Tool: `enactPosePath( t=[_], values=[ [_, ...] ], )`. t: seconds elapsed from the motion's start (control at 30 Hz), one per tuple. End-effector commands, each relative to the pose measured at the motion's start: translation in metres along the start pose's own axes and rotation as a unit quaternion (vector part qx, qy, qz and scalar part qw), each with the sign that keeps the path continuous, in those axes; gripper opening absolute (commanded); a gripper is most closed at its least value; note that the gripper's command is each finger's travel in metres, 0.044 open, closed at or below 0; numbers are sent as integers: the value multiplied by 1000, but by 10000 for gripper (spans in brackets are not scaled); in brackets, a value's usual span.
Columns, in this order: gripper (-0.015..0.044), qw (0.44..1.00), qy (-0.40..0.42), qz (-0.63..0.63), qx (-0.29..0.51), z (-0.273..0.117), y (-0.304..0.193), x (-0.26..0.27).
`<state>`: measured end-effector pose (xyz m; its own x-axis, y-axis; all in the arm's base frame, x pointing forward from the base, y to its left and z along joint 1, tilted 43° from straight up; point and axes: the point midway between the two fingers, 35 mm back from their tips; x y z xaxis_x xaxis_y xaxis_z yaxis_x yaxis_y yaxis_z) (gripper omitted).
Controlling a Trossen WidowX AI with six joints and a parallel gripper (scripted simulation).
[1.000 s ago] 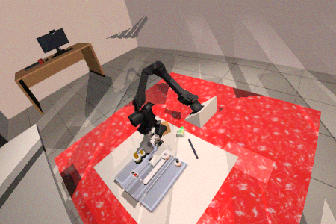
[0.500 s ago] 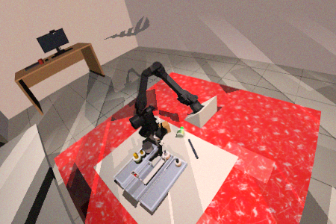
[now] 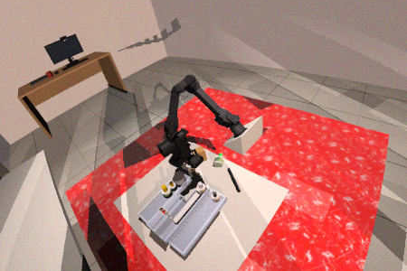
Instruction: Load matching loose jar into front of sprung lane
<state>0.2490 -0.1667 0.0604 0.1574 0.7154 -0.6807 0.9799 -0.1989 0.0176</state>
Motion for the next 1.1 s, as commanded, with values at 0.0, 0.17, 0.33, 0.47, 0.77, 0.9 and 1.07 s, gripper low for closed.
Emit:
enactPosePath(
  t=[0.0,0.17,0.33,0.47,0.77,0.9,1.07],
  values=[
    [151,1000,-1,-4,1,1,-1,0],
    [59,1000,-1,-4,1,-3,0,1],
    [0,1000,3,-4,1,-31,5,5],
    [0,1000,4,-4,1,-56,7,8],
    [0,1000,1,-4,2,-103,3,10],
    [0,1000,2,-7,2,-100,6,19],
    [0,1000,3,-16,1,-89,14,51]
  ],
)
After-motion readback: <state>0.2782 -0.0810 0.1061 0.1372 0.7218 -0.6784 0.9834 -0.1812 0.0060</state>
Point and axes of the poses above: the point midway between the two fingers, 35 mm back from their tips, its own z axis out along the fingers, its own x axis across the jaws, y = z × x, and after that the axes turned 2 degrees about z, right-handed
